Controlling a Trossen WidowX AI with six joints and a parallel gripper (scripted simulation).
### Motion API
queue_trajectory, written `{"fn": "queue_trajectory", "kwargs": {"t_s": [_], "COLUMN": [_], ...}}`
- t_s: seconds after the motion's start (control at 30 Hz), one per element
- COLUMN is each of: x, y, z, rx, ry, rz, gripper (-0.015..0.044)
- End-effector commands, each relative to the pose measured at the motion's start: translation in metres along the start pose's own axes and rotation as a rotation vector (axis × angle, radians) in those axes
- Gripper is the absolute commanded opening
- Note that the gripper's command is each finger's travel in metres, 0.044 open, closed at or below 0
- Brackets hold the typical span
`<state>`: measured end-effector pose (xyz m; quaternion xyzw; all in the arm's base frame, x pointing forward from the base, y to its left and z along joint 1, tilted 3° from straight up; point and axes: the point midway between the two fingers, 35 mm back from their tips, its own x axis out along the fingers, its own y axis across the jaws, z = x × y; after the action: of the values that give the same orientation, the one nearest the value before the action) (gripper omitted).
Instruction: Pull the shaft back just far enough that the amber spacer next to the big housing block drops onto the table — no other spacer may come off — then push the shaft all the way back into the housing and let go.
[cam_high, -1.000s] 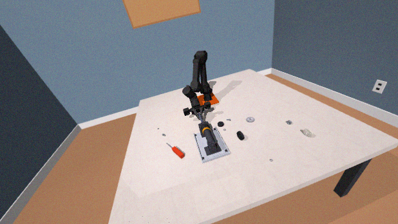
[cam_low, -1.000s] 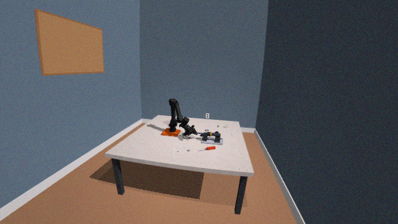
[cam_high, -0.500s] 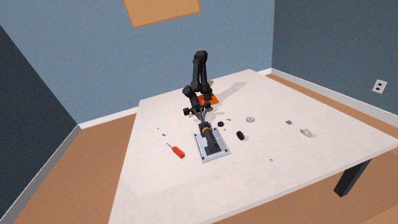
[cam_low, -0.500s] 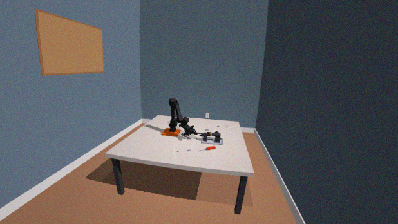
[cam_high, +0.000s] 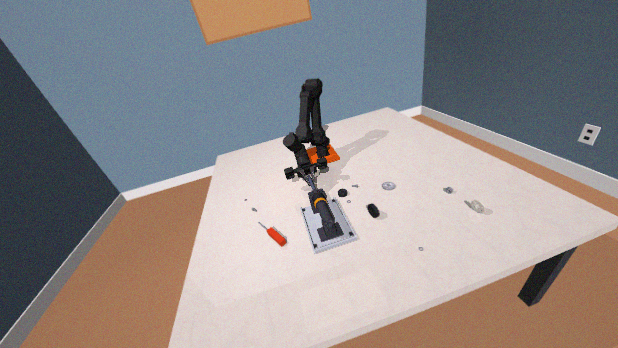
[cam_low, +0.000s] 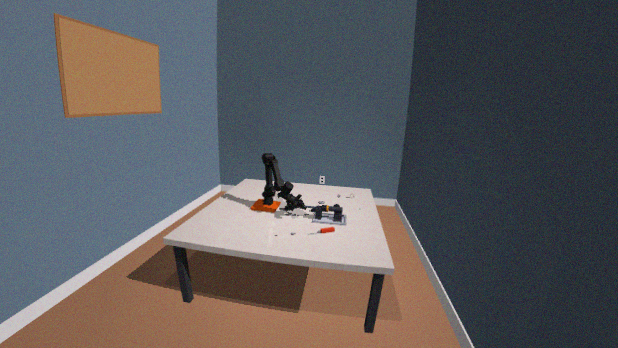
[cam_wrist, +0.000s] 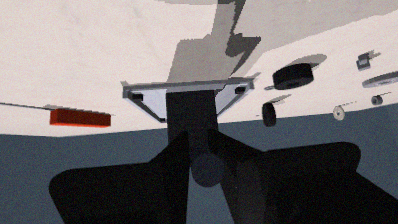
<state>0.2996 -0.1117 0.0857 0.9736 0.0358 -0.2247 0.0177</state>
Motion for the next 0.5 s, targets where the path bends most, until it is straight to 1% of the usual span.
{"fn": "queue_trajectory", "kwargs": {"t_s": [0.0, 0.47], "x": [-0.0009, -0.0022], "y": [0.0001, 0.0001], "z": [0.0006, 0.0014], "rx": [-0.004, -0.004], "ry": [-0.001, -0.001], "rz": [0.001, 0.001], "gripper": [0.0, 0.0]}}
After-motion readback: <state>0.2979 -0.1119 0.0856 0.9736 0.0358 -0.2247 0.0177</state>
